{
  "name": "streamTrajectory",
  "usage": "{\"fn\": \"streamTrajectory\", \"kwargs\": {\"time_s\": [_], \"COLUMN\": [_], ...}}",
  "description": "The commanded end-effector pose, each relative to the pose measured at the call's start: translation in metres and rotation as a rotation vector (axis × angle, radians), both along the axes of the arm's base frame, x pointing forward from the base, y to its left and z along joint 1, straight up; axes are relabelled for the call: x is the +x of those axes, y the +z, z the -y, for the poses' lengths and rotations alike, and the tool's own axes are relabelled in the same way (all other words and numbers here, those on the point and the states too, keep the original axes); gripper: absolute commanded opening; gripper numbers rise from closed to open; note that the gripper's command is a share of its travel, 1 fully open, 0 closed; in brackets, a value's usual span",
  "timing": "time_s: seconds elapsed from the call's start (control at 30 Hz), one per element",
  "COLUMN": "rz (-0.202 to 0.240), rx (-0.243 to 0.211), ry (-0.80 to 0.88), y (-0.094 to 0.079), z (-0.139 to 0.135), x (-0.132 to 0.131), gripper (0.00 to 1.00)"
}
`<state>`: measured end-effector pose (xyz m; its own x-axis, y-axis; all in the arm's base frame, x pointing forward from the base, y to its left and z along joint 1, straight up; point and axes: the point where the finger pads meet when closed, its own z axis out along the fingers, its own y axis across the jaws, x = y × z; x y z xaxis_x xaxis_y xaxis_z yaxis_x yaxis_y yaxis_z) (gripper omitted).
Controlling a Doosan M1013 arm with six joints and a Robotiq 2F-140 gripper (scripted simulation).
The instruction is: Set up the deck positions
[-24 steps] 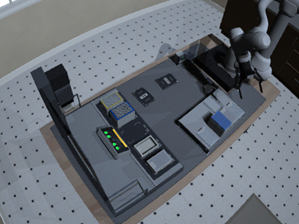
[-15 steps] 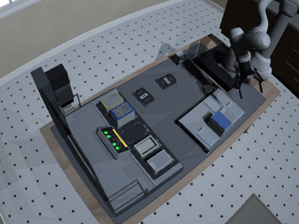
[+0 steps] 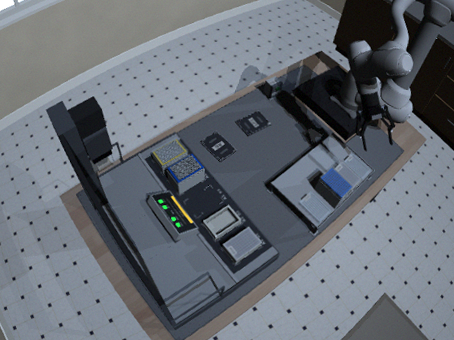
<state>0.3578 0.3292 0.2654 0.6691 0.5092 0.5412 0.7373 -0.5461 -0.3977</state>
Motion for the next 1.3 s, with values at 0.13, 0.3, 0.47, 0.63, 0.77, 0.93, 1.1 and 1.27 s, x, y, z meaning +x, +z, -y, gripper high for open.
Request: {"fn": "streamTrajectory", "kwargs": {"time_s": [0.13, 0.3, 0.47, 0.63, 0.77, 0.93, 1.1, 1.27], "rz": [-0.057, -0.079, -0.122, -0.158, -0.187, -0.208, -0.244, -0.28], "rx": [-0.101, -0.137, -0.199, -0.26, -0.309, -0.346, -0.407, -0.468], "ry": [-0.117, -0.159, -0.225, -0.296, -0.352, -0.395, -0.466, -0.537], "y": [0.0, 0.0, 0.0, -0.001, -0.001, -0.001, -0.002, -0.002], "z": [0.022, 0.031, 0.045, 0.059, 0.07, 0.079, 0.093, 0.107], "x": [0.036, 0.048, 0.066, 0.086, 0.103, 0.115, 0.136, 0.157], "gripper": [0.79, 0.79, 0.79, 0.79, 0.79, 0.79, 0.79, 0.79]}}
